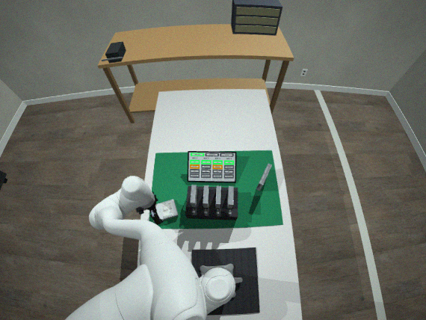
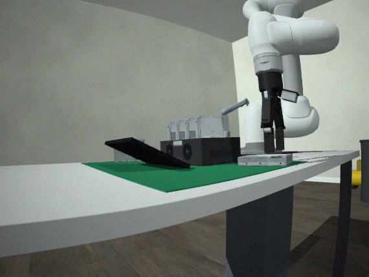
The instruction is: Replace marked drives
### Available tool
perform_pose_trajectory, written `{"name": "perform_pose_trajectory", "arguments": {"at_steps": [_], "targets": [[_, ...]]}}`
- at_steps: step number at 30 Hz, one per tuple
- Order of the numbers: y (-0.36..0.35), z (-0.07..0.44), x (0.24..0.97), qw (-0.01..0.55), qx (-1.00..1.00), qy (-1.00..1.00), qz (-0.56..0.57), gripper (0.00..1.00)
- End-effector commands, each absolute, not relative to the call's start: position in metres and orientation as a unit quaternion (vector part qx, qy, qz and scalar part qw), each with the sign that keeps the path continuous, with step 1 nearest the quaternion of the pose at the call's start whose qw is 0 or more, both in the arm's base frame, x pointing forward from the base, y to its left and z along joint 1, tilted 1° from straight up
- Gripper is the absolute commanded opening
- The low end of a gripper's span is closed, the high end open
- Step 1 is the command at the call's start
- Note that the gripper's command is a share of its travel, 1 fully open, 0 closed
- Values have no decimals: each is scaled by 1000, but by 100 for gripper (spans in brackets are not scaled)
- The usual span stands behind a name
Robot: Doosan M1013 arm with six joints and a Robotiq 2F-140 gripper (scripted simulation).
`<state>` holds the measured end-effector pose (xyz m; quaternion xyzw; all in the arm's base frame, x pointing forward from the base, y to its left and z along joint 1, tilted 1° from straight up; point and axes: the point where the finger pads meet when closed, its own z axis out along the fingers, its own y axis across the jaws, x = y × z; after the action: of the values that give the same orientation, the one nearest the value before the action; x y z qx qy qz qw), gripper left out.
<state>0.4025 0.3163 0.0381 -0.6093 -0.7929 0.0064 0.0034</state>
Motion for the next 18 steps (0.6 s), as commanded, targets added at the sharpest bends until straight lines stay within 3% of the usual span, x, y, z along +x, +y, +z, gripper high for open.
{"name": "perform_pose_trajectory", "arguments": {"at_steps": [1,18], "targets": [[317,35,403,3,-609,-793,6,89],[317,17,402,3,-609,-793,6,89]]}}
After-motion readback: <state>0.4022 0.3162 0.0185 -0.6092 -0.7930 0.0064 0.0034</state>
